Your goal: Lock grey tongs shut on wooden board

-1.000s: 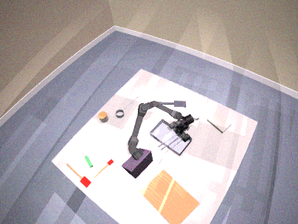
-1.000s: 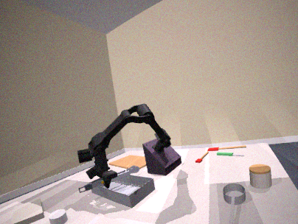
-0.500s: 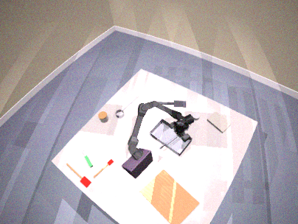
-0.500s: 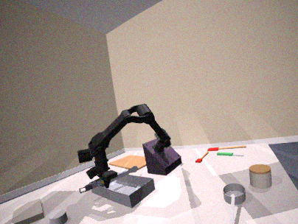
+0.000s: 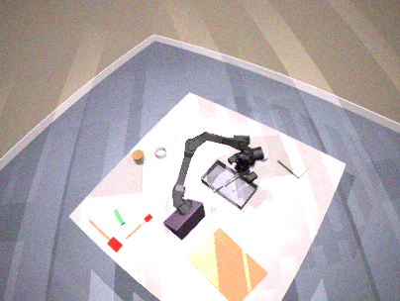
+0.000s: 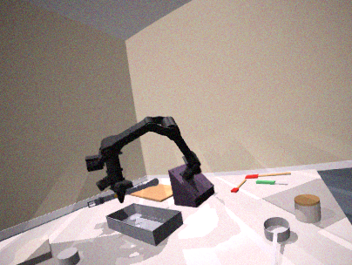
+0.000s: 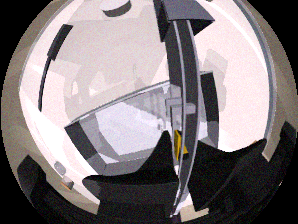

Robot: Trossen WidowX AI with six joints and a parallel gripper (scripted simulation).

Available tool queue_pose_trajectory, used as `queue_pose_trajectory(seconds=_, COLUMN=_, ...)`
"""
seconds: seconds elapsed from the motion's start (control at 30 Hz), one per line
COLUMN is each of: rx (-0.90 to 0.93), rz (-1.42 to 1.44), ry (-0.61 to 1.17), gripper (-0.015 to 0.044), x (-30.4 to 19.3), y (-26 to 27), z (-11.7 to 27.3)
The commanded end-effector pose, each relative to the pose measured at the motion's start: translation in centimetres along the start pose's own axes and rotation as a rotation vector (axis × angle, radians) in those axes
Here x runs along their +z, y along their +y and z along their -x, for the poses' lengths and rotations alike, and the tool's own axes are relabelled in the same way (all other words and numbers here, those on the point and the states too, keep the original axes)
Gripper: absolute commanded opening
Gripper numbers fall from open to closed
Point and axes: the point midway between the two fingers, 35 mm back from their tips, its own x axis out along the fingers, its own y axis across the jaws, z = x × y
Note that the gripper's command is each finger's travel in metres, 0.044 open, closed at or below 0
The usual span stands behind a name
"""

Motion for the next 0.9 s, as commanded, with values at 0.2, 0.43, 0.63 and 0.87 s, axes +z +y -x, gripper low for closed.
queue_pose_trajectory(seconds=0.2, rx=-0.005, rz=0.007, ry=-0.015, gripper=-0.015, x=-0.3, y=0.1, z=4.0)
queue_pose_trajectory(seconds=0.43, rx=-0.003, rz=0.02, ry=-0.014, gripper=-0.015, x=-0.4, y=-0.4, z=3.7)
queue_pose_trajectory(seconds=0.63, rx=-0.018, rz=0.128, ry=-0.02, gripper=-0.015, x=-1.0, y=-3.7, z=4.3)
queue_pose_trajectory(seconds=0.87, rx=-0.033, rz=0.278, ry=-0.019, gripper=-0.015, x=-2.3, y=-8.1, z=4.9)
